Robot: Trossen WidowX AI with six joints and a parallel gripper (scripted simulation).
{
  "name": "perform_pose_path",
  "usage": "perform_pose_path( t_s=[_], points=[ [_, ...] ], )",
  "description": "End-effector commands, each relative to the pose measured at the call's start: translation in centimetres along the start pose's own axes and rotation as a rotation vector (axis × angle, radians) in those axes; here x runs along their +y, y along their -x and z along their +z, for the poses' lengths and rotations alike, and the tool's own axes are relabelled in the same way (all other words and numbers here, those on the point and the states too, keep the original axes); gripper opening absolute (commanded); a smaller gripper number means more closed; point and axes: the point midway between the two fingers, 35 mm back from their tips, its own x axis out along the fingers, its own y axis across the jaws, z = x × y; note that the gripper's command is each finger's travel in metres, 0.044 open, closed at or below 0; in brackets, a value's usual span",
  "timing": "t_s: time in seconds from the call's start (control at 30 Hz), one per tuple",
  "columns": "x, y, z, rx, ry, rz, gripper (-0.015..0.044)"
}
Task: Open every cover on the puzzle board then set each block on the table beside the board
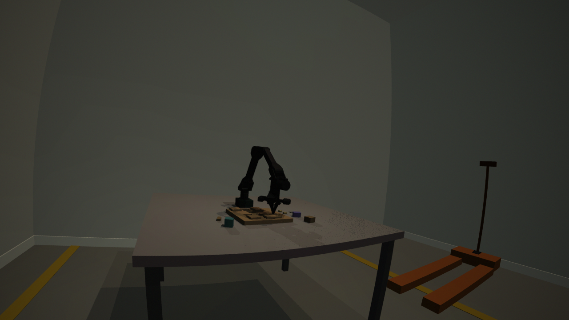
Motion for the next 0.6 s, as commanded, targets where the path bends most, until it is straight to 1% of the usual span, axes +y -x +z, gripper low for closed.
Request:
perform_pose_path(
  t_s=[0.0,0.57],
  points=[
    [-0.01,-0.15,-0.11,0.004,-0.006,0.001,0.0000],
    [0.67,-0.45,0.42,0.003,-0.003,0.002,0.0000]
  ],
)
